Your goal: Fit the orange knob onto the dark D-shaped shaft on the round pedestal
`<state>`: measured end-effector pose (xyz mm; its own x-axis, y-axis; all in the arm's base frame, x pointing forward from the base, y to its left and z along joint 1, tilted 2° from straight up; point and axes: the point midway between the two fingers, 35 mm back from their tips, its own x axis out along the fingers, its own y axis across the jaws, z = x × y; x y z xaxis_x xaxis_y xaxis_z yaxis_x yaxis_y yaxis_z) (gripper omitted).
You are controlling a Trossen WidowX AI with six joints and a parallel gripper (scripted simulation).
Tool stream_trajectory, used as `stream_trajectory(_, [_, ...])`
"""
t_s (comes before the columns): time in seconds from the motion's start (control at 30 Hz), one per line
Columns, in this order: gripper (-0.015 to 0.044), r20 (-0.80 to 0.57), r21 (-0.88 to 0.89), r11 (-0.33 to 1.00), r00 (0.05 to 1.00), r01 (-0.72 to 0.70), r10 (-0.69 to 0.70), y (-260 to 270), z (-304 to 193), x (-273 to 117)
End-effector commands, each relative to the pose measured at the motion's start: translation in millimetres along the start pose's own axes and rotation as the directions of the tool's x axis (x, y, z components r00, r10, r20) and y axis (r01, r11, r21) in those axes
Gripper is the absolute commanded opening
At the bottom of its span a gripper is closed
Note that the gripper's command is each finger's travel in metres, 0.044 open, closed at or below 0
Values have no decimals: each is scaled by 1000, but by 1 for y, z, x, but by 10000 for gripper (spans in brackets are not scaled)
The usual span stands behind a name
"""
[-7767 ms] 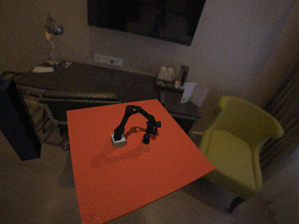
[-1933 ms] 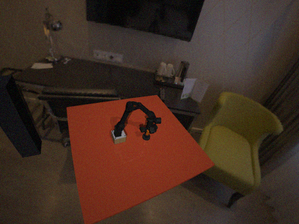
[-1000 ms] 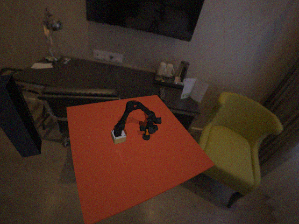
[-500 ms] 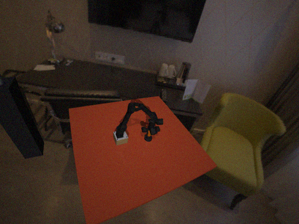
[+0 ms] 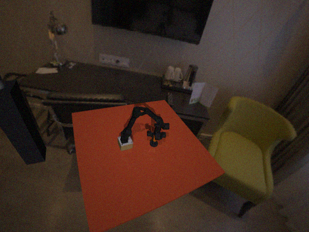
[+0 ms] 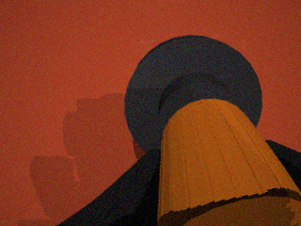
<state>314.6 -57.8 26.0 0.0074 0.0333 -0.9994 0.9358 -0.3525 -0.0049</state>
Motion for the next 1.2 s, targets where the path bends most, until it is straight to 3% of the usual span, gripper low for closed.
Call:
stream_trajectory(0.0, [0,2,42,999,1000,-9,9,3,0,-2])
stream_trajectory(0.53, [0,2,42,999,1000,-9,9,3,0,-2])
stream_trajectory(0.77, [0,2,238,971,1000,-9,9,0,0,-3])
stream_trajectory(1.17, [0,2,248,969,1000,-9,9,1,0,2])
